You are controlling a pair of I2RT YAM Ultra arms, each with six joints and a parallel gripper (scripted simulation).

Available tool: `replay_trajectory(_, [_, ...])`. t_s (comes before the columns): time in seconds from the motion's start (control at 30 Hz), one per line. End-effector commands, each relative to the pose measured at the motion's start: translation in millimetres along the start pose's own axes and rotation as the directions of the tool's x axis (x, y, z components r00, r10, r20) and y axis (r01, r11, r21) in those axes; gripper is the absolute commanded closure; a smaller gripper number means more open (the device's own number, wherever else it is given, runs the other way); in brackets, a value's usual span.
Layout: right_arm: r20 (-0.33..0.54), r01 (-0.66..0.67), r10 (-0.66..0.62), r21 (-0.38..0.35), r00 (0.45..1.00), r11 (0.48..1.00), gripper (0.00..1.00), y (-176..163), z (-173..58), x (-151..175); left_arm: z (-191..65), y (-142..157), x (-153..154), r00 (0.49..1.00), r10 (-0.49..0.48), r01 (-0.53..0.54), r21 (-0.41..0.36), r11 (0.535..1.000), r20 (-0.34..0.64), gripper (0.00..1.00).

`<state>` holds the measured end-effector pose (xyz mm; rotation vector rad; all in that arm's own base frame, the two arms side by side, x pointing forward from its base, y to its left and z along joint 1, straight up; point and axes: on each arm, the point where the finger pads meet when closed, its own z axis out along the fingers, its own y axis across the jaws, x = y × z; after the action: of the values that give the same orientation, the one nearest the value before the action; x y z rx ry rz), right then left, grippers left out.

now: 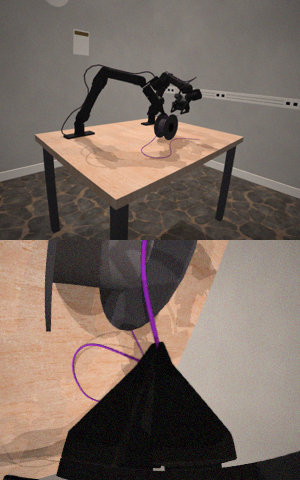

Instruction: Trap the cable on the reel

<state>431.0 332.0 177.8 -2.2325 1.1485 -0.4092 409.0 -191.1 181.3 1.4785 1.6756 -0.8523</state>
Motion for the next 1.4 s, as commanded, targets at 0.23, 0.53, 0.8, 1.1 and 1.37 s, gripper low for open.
replay_trajectory(0.23, [0.011,0.001,-0.001,0.017,1.000,1.000,1.00,-6.5,-14.7,-1.2,-4.6,-0.6,-7.2,1.000,0.011,-0.011,0.002,1.000,0.020,0.25])
replay_trajectory(0.53, [0.011,0.001,-0.001,0.022,1.000,1.000,1.00,-5.9,-11.2,-2.8,-3.7,-5.1,-7.2,1.000,0.008,-0.008,0.005,1.000,0.020,0.25])
replay_trajectory(0.8, [0.011,0.002,-0.002,0.022,1.000,1.000,1.00,-6.4,-9.0,-3.9,-2.3,0.6,-19.3,0.999,0.038,-0.038,-0.005,0.999,0.029,0.25])
replay_trajectory(1.1, [0.012,0.002,-0.002,0.021,1.000,1.000,1.00,-6.8,-5.2,-5.5,13.7,-4.4,0.1,1.000,-0.008,0.008,0.020,1.000,0.016,0.25])
replay_trajectory(1.37, [0.012,0.003,-0.003,0.020,1.000,1.000,1.00,-7.1,-2.5,-6.7,18.4,3.8,-9.6,1.000,0.023,-0.023,0.001,1.000,0.020,0.25])
